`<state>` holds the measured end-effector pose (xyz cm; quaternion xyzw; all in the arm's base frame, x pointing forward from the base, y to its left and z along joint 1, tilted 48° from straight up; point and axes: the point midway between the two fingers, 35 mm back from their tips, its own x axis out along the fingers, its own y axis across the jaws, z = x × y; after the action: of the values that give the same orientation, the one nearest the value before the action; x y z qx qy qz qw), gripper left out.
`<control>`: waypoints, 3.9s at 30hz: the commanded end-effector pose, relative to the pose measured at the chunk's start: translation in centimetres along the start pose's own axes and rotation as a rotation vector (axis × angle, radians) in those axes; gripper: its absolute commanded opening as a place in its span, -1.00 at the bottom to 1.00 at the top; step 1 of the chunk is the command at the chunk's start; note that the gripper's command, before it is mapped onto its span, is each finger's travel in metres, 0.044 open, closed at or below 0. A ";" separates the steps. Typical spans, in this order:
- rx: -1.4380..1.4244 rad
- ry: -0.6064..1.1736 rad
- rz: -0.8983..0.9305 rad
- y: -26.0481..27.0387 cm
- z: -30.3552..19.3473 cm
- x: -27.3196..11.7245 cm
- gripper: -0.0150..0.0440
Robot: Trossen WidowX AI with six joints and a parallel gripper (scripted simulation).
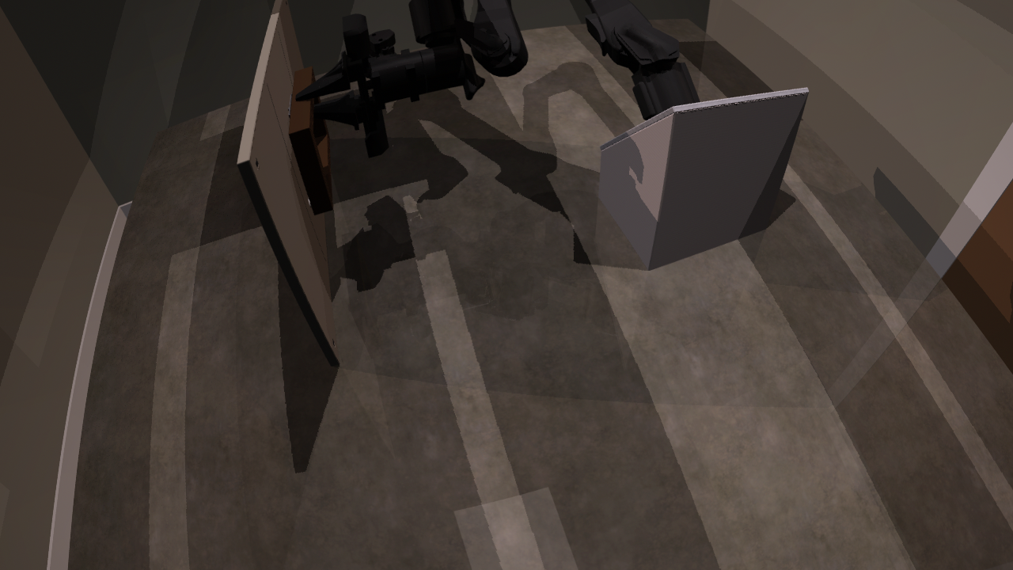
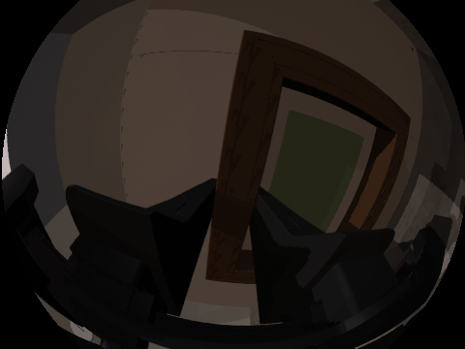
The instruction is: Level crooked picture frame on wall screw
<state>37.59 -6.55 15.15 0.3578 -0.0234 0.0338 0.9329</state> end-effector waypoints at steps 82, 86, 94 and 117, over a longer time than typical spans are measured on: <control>-0.430 0.109 0.014 3.5 -0.3 -20.3 0.39; -0.430 0.109 0.014 3.5 -0.3 -20.3 0.39; -0.430 0.109 0.014 3.5 -0.3 -20.3 0.39; -0.430 0.109 0.014 3.5 -0.3 -20.3 0.39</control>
<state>17.14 -4.81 15.81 0.1465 0.0179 0.0513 0.9877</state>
